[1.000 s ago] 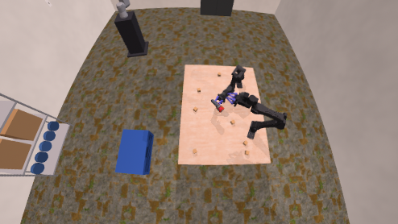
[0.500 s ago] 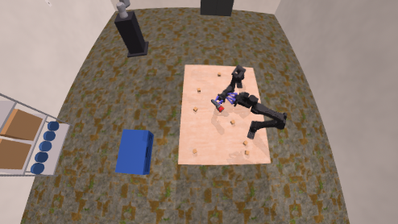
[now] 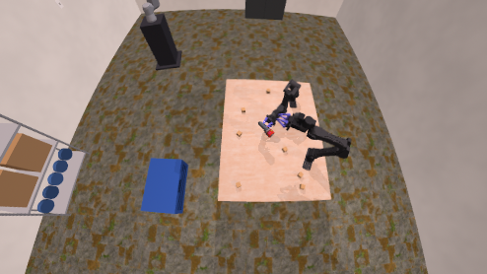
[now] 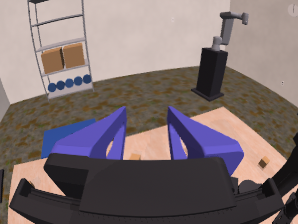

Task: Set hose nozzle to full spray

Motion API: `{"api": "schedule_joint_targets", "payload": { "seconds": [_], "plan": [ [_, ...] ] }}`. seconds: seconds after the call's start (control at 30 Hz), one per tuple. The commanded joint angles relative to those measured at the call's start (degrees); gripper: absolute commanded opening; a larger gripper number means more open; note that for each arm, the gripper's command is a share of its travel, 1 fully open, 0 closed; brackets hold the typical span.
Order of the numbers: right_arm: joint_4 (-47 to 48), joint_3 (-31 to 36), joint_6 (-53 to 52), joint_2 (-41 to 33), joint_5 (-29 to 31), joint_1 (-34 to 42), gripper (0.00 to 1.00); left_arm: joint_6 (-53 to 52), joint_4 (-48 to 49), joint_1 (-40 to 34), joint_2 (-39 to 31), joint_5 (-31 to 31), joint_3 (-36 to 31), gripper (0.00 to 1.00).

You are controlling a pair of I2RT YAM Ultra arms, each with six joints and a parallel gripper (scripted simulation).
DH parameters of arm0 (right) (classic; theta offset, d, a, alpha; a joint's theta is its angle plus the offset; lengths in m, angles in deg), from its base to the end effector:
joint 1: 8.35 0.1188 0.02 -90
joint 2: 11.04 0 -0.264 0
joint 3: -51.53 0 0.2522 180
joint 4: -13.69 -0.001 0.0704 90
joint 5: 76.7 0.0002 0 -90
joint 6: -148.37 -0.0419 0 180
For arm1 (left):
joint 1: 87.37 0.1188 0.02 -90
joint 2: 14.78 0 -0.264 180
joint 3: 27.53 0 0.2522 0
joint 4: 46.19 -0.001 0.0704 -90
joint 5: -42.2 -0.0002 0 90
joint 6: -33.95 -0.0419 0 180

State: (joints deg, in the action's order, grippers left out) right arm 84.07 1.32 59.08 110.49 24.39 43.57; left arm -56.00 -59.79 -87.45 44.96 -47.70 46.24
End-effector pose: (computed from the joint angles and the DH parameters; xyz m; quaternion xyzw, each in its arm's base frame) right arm 0.2216 0.2714 0.1029 -0.2538 0.6661 0.2395 0.6592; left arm 0.2439 0.0007 0.4086 -0.0004 0.7044 -0.0002 0.7098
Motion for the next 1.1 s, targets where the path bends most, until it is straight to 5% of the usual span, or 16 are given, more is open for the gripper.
{"api": "schedule_joint_targets", "payload": {
  "seconds": [0.0,0.57,0.6,1.07],
  "plan": [
    [5.86,-1.67,-0.57,-1.76,0.14,0.92,0.35,-0.27,0.39,0.43,0.45,-0.43,1.88,0.37],
    [5.86,-1.63,-0.52,-2.23,-0.02,0.34,0.35,-0.27,0.39,0.43,0.45,-0.43,1.88,0.37],
    [5.86,-1.63,-0.52,-2.23,-0.02,0.34,0.35,-0.27,0.39,0.43,0.45,-0.43,1.88,0.87],
    [5.86,-1.63,-0.52,-2.23,-0.02,0.34,0.35,-0.27,0.39,0.43,0.45,-0.43,1.88,0.87]
  ]
}}
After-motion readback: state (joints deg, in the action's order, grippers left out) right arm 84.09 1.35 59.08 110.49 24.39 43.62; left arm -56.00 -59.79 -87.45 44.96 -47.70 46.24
